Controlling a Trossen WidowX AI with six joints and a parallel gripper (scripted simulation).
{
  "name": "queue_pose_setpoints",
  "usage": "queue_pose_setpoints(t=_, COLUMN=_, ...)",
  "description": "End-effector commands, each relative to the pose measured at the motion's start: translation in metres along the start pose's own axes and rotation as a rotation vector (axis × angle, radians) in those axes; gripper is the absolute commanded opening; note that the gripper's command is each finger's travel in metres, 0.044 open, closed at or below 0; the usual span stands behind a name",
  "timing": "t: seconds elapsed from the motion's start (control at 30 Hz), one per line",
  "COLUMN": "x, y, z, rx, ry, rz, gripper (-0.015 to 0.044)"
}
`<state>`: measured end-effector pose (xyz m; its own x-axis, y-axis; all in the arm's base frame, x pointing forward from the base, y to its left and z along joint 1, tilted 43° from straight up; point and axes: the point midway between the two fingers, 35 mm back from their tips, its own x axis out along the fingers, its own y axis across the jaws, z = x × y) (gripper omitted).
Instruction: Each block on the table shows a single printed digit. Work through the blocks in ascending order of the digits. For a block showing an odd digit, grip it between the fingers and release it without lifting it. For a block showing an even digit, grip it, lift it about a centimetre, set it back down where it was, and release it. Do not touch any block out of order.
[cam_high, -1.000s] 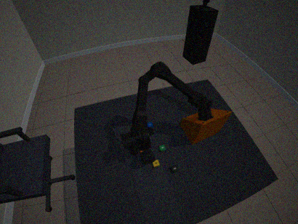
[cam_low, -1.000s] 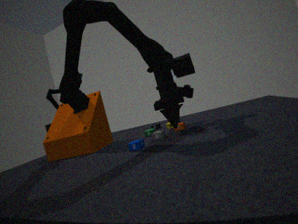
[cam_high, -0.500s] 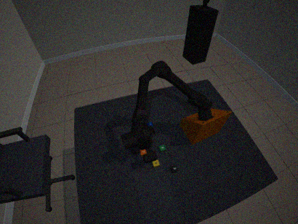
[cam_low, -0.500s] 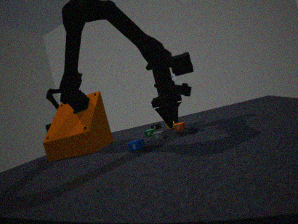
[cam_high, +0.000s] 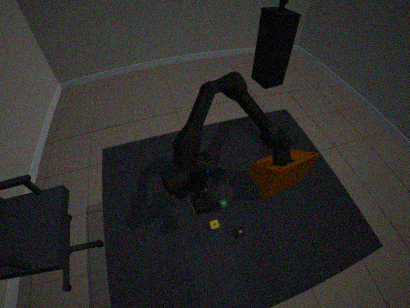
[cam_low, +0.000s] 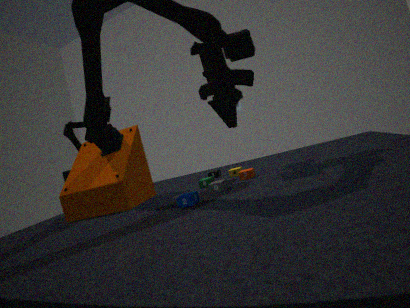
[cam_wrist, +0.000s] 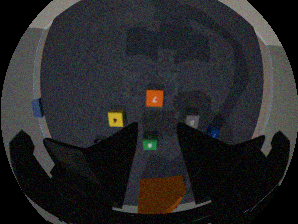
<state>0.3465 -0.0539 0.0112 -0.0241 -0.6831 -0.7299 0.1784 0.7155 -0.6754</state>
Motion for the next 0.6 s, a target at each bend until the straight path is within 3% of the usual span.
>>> queue_pose_setpoints(t=0.0, x=0.0, y=-0.003, z=-0.003, rx=0.009, ry=0.02, rz=-0.001, gripper=0.012)
queue_pose_setpoints(t=0.23, x=-0.001, y=-0.002, z=-0.005, rx=0.009, ry=0.021, rz=-0.001, gripper=0.012)
queue_pose_setpoints(t=0.57, x=-0.002, y=0.012, z=-0.101, rx=0.004, ry=0.025, rz=0.0, gripper=0.012)
